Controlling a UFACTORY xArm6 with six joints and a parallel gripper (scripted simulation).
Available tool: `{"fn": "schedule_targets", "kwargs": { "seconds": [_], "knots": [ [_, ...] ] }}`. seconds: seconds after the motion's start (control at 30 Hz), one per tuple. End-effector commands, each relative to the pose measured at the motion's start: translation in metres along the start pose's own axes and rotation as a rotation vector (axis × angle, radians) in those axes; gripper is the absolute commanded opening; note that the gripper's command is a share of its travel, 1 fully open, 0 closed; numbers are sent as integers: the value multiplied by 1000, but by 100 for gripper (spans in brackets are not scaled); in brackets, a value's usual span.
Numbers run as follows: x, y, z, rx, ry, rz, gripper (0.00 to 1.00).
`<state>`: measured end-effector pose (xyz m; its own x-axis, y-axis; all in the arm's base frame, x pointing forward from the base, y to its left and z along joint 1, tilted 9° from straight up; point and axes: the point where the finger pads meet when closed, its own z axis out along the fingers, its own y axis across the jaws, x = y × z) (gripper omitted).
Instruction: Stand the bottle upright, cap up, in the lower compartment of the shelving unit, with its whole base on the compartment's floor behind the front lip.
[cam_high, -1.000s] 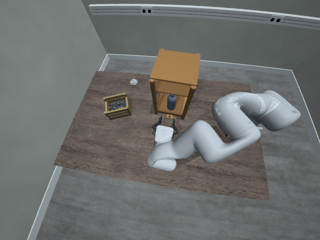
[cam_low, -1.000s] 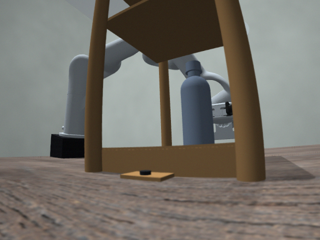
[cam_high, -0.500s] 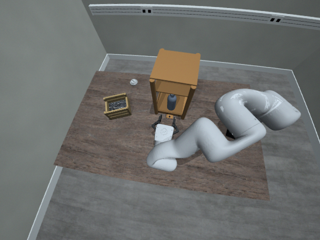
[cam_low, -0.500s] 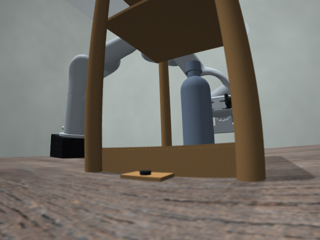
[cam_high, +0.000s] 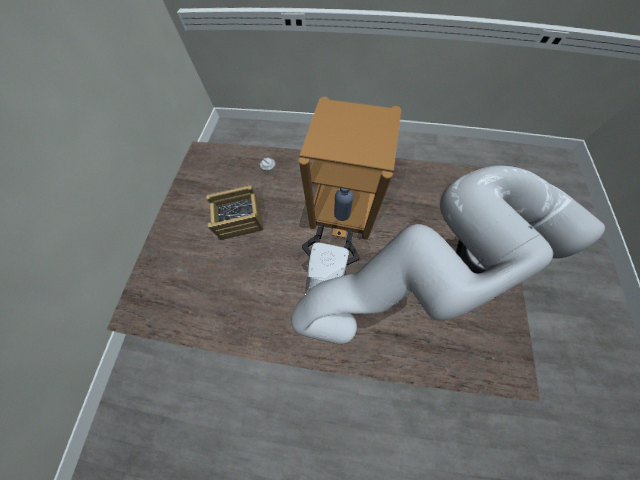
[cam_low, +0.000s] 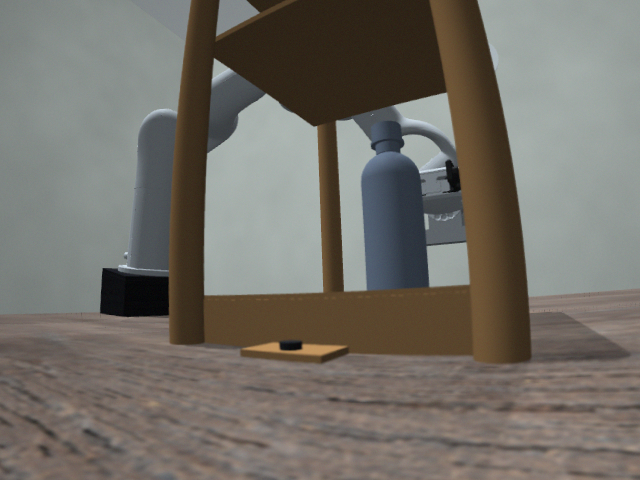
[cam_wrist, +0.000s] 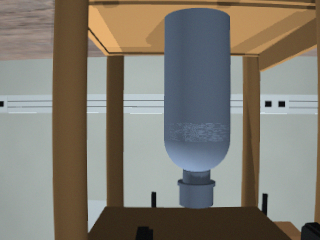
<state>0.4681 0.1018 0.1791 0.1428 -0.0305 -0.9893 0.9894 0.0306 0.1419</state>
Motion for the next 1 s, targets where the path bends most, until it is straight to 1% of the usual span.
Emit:
{"fn": "schedule_targets", "kwargs": {
  "seconds": [0.0,0.3,0.77,0.8,0.97],
  "knots": [
    [-12,1,-1,0,3,4,85],
    [-31,1,-1,0,3,4,85],
    [-38,1,-1,0,3,4,85],
    [-38,1,-1,0,3,4,100],
    [-38,1,-1,0,3,4,100]
  ]
}}
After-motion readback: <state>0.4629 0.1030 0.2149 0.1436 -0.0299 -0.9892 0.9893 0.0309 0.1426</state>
